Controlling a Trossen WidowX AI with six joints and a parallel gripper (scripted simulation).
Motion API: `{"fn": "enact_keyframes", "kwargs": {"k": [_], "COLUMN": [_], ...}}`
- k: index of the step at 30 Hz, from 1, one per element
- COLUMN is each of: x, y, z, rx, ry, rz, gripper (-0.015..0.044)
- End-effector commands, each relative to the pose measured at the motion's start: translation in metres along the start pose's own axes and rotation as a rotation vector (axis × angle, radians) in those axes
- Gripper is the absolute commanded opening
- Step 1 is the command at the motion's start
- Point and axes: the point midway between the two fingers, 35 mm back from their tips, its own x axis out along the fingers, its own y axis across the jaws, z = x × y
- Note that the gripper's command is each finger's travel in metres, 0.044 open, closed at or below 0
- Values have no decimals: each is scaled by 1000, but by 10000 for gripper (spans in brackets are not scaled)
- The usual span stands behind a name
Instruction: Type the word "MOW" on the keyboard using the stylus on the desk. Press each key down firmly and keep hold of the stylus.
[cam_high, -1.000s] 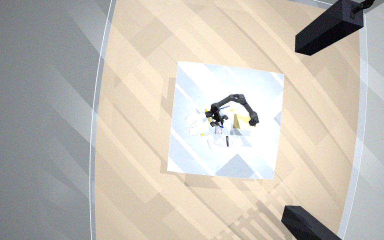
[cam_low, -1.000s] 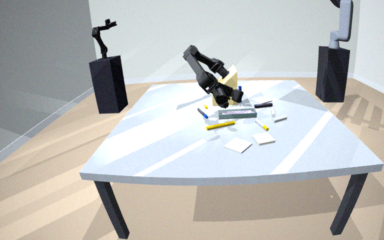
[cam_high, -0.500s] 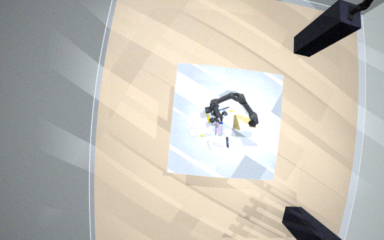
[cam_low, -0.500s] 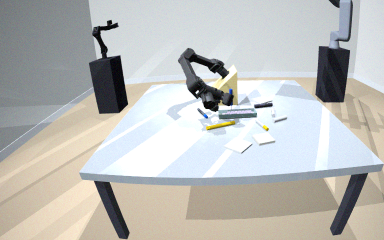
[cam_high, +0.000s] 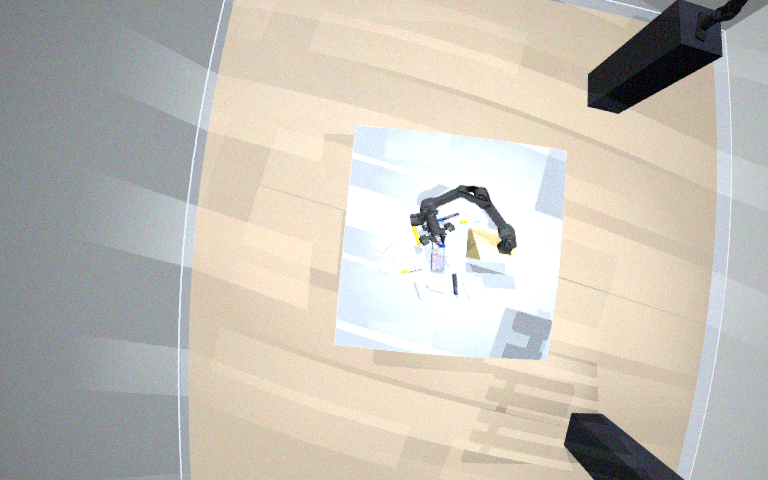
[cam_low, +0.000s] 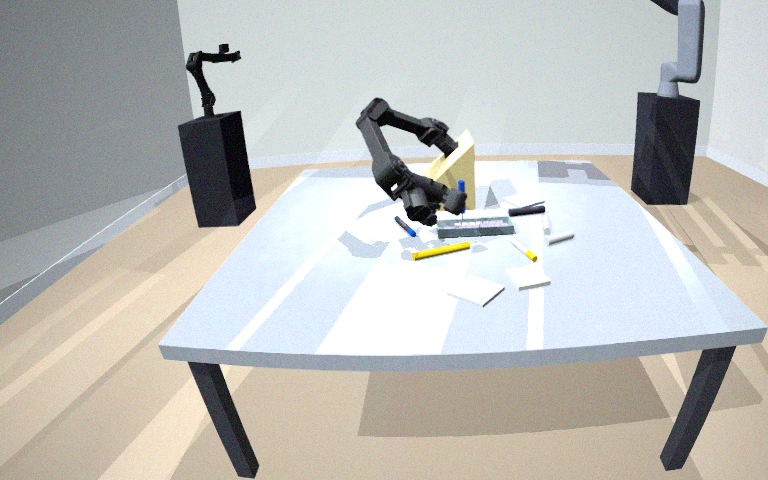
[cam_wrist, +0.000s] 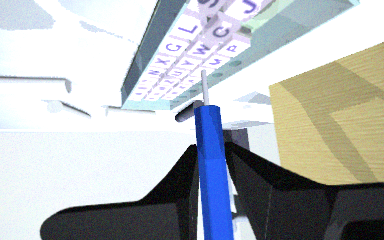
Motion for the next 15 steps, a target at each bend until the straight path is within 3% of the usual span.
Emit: {"fn": "enact_keyframes", "kwargs": {"k": [1,15], "x": [1,3], "y": [-1,-1], "z": [1,4], "rx": [-5,-5], "ry": [-4,-4], "rz": [-2,-3], "gripper": [81,81]}}
